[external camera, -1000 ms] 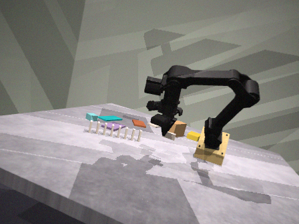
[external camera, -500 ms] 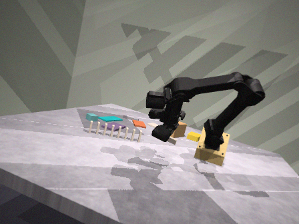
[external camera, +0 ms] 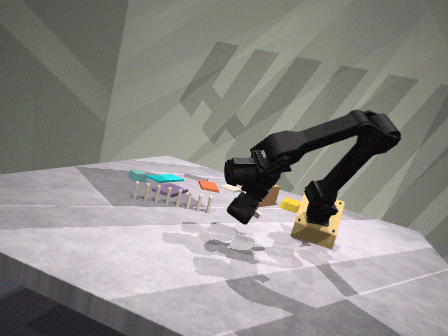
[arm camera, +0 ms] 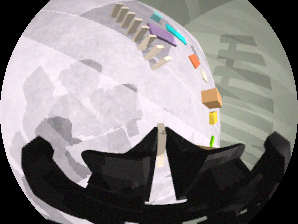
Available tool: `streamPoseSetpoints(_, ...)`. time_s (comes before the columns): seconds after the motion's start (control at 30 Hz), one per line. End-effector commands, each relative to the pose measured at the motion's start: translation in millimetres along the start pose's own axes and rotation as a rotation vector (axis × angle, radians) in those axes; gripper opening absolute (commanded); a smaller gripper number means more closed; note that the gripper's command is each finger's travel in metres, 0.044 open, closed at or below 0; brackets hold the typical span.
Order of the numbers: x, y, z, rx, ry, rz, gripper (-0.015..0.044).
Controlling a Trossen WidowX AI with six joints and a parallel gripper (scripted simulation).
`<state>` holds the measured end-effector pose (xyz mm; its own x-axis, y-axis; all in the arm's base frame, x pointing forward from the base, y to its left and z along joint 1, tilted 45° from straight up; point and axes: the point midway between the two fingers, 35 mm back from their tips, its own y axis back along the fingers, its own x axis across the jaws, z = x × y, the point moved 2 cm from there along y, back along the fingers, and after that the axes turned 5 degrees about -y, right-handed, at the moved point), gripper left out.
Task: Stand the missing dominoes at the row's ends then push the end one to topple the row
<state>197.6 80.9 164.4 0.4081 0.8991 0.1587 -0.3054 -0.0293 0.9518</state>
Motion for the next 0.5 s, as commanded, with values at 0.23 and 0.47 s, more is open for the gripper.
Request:
streamPoseSetpoints(0.23,3.2,-2.7,-1.6,-0.211,-0.044,-0.026,0.002)
streamPoseSetpoints(0.47,8.1,-1.1,-2.6,-0.351,-0.083,-0.005,0.002)
